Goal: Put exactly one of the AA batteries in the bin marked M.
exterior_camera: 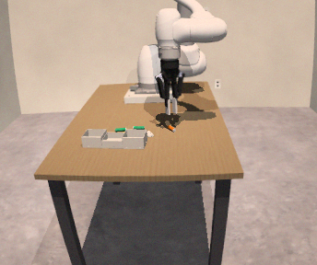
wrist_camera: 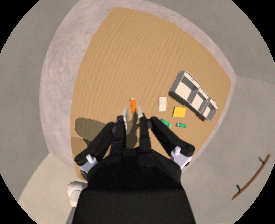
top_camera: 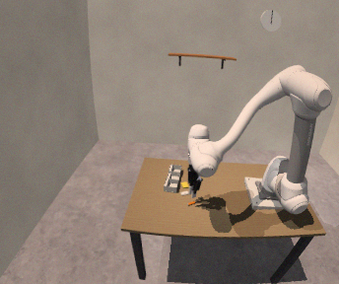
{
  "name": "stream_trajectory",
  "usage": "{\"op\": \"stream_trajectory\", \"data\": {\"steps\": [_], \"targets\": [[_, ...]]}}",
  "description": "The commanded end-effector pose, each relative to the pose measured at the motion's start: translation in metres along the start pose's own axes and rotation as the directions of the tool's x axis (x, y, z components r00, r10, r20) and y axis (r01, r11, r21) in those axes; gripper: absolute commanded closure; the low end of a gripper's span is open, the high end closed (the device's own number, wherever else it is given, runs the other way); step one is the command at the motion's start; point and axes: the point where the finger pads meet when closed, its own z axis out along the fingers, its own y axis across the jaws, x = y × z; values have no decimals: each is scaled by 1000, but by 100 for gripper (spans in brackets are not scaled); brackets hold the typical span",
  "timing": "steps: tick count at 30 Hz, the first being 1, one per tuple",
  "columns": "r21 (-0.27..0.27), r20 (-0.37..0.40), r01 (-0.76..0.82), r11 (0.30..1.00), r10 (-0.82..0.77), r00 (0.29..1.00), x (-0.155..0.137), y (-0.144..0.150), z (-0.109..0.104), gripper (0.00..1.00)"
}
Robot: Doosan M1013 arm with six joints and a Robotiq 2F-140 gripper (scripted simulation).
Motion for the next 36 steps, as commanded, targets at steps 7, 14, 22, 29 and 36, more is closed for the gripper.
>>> {"op": "stream_trajectory", "data": {"steps": [7, 14, 22, 29, 36], "targets": [[0, 0, 0, 1000, 0, 1000, 0, 1, 0, 83], [0, 0, 0, 1000, 0, 1000, 0, 1, 0, 83], [0, 0, 0, 1000, 0, 1000, 0, 1, 28, 83], [0, 0, 0, 1000, 0, 1000, 0, 1, 52, 83], [0, 0, 0, 1000, 0, 1000, 0, 1, 65, 83]]}}
